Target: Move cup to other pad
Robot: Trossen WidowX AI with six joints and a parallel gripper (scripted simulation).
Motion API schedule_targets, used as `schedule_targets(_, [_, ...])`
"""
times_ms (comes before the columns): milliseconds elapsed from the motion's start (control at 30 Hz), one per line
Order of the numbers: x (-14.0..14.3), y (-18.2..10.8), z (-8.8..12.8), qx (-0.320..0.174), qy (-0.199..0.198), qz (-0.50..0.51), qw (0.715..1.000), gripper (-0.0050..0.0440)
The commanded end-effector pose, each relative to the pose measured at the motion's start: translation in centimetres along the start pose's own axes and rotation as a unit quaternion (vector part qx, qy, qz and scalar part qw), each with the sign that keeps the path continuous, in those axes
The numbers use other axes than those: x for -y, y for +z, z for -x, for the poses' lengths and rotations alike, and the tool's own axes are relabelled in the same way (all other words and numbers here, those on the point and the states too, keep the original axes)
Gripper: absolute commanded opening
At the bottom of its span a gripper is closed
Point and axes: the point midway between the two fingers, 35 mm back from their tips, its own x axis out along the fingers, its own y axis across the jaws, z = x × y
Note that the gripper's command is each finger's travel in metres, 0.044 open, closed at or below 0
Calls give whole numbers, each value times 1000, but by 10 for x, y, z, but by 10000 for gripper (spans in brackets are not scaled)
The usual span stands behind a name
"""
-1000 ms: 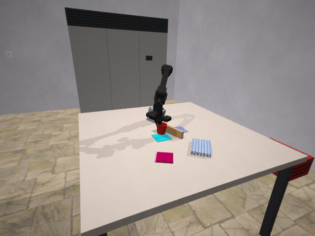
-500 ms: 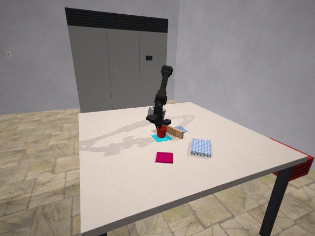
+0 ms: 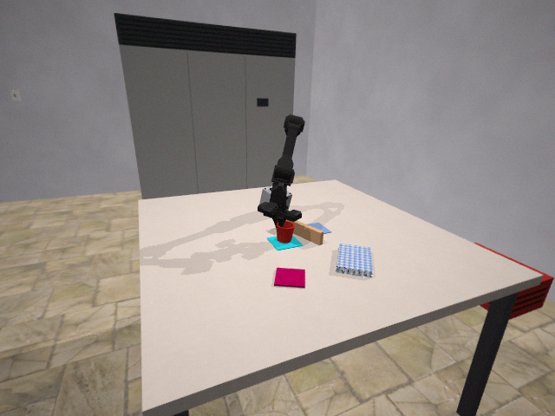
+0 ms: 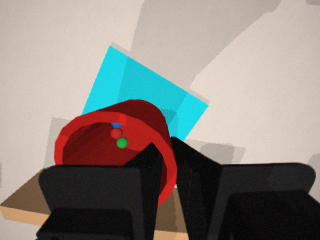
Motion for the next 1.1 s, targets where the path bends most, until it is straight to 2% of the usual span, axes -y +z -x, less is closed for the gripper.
schedule_targets(0, [-1, 0, 1, 1, 1, -1, 1000, 48])
schedule_targets(100, [-1, 0, 1, 1, 1, -1, 1000, 120])
schedule_targets(133, [-1, 0, 1, 1, 1, -1, 1000, 128])
schedule_targets(600, [-1, 0, 2, 1, 1, -1, 1000, 128])
schedule_targets(1067, [0, -1, 29, 1, -1, -2, 1000, 128])
